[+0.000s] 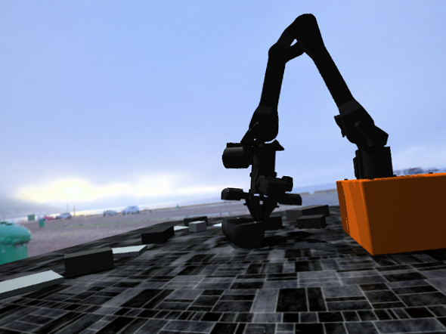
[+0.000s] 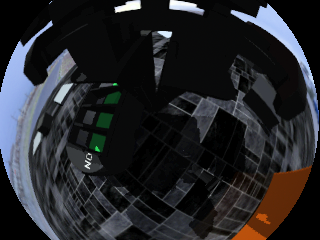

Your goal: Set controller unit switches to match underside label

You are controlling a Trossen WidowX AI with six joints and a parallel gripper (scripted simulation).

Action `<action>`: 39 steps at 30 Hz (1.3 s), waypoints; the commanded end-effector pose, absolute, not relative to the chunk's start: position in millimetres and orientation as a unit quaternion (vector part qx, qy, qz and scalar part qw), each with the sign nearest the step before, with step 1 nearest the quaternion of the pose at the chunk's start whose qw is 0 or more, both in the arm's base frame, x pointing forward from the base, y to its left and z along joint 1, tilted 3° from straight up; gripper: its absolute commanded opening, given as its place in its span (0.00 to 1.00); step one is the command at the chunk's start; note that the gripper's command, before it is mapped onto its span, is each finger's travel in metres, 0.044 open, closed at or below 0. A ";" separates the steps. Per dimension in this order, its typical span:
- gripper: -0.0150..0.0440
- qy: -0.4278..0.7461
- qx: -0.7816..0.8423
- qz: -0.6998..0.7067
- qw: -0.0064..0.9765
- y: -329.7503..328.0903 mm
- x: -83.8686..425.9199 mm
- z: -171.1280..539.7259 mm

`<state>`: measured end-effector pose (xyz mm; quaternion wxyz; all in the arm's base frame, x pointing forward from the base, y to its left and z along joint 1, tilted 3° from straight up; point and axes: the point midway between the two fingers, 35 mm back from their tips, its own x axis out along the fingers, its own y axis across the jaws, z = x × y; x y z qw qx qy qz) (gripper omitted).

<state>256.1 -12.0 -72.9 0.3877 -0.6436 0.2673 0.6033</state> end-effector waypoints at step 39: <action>0.25 0.264 -0.646 0.601 0.389 -14.9 256.2 -29.2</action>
